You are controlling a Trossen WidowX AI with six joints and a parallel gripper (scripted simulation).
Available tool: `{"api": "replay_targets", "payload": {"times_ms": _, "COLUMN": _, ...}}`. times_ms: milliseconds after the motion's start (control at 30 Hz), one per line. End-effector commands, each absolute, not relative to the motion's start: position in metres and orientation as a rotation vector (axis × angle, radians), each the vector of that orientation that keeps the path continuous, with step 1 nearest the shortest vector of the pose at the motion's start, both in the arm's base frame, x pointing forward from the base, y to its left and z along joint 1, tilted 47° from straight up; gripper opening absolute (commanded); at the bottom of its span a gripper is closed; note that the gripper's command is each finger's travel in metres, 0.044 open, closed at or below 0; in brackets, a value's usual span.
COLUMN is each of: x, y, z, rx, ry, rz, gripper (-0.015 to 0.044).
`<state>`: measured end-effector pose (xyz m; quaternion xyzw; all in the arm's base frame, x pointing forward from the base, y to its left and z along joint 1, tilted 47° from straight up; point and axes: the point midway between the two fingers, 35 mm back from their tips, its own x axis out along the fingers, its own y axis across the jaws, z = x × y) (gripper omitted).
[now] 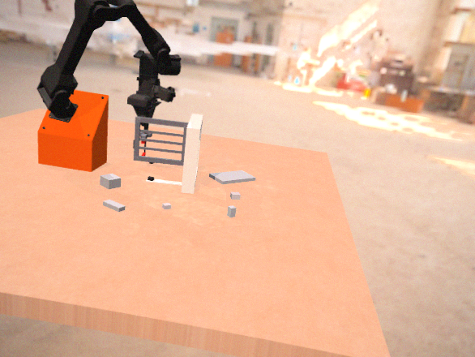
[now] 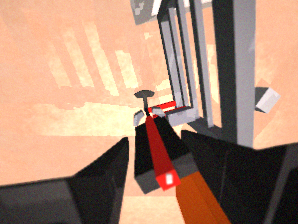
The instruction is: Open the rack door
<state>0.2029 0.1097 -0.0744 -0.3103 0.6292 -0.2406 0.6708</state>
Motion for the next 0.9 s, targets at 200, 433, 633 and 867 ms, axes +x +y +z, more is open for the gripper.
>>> {"api": "replay_targets", "payload": {"times_ms": 200, "x": 0.203, "y": 0.119, "z": -0.066, "rx": -0.695, "ry": 1.414, "rz": -0.545, "gripper": 0.0282}}
{"api": "replay_targets", "payload": {"times_ms": 433, "x": 0.202, "y": 0.129, "z": -0.058, "rx": -0.694, "ry": 1.415, "rz": -0.545, "gripper": 0.0282}}
{"api": "replay_targets", "payload": {"times_ms": 633, "x": 0.201, "y": 0.136, "z": -0.051, "rx": -0.694, "ry": 1.415, "rz": -0.544, "gripper": 0.0282}}
{"api": "replay_targets", "payload": {"times_ms": 867, "x": 0.2, "y": 0.145, "z": -0.042, "rx": -0.694, "ry": 1.415, "rz": -0.544, "gripper": 0.0282}}
